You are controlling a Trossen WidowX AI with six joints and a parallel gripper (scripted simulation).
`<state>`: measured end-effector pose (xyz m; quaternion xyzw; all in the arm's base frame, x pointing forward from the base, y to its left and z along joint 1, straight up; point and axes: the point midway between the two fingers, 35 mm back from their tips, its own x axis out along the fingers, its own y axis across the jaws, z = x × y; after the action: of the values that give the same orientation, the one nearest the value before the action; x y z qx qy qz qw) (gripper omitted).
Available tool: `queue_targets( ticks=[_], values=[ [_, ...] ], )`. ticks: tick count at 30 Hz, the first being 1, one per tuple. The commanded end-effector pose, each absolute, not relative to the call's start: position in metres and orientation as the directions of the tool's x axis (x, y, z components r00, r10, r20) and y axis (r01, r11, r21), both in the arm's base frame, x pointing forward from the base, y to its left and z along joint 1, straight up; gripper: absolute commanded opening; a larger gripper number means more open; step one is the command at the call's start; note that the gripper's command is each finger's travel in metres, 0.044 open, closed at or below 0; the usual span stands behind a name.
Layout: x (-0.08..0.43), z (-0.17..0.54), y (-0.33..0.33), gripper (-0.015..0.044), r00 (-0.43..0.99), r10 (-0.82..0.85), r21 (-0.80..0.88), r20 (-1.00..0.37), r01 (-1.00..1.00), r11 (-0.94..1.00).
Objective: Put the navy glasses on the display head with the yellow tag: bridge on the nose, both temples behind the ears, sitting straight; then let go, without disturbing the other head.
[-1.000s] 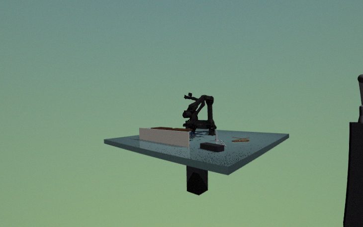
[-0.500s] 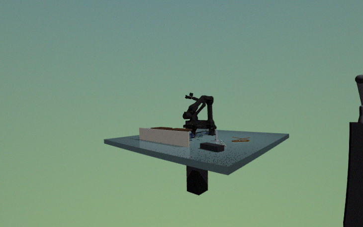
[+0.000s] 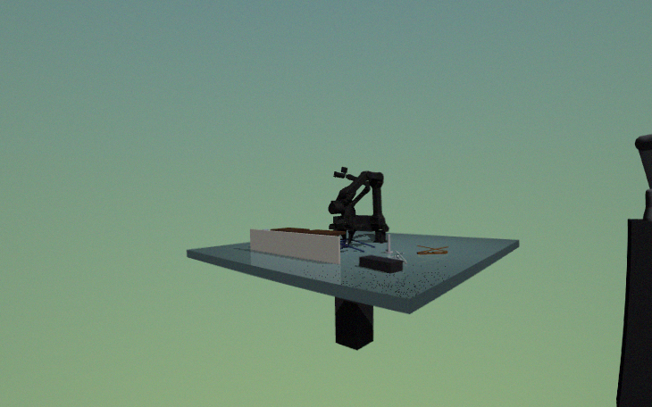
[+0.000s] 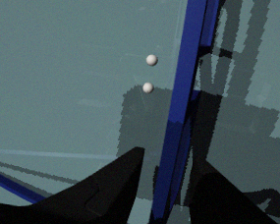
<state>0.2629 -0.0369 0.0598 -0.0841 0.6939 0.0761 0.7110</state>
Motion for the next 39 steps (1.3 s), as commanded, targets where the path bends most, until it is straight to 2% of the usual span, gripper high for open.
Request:
queue_targets(
  ticks=[1, 17, 27, 31, 39],
  values=[
    [0.262, 0.061, -0.036, 0.0108, 0.025, -0.008, -0.014, -1.000, -0.225, 0.974],
    [0.259, 0.070, -0.026, 0.0108, 0.022, -0.008, -0.012, -1.000, -0.228, 0.974],
    [0.261, 0.117, -0.037, 0.0108, 0.022, -0.009, -0.013, -1.000, -0.228, 0.973],
    [0.262, 0.113, -0.036, 0.0200, 0.031, -0.009, -0.016, -0.999, -0.223, 0.975],
    [0.260, 0.115, -0.031, 0.0200, 0.024, -0.008, -0.014, -1.000, -0.227, 0.974]
  ],
)
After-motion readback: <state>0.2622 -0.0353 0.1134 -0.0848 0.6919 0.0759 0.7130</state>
